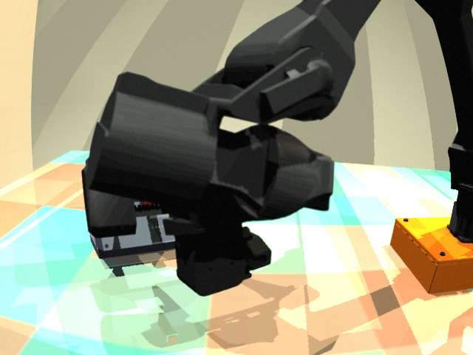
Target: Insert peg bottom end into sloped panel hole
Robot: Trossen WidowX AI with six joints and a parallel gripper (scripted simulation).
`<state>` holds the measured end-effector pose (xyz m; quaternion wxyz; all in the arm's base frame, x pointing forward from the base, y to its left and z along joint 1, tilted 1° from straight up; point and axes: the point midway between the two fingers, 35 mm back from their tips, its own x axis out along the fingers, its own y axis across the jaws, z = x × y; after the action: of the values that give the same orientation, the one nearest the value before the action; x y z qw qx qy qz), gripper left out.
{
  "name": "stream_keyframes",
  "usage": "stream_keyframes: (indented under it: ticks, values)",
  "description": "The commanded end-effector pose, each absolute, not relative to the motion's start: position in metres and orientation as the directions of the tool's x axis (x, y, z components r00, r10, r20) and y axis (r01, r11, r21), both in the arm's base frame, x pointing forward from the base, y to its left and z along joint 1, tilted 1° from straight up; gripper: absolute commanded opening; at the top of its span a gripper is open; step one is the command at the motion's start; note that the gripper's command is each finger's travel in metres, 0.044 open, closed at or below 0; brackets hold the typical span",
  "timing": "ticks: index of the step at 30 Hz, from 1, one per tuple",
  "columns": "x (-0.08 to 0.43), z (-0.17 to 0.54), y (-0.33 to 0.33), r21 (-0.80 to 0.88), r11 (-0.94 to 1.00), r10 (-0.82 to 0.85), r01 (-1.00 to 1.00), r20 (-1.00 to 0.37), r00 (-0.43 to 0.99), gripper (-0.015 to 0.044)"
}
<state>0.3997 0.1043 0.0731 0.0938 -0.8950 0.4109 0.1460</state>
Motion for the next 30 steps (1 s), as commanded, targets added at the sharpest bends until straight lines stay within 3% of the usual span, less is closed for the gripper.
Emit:
stream_keyframes:
  ticks: [1,30]
  values:
    - [0.397,0.072,0.109,-0.045,-0.645,-0.709,-0.763,-0.338,0.619,0.0440]
    - [0.379,0.078,0.133,-0.039,-0.644,-0.708,-0.764,-0.347,0.615,0.0440]
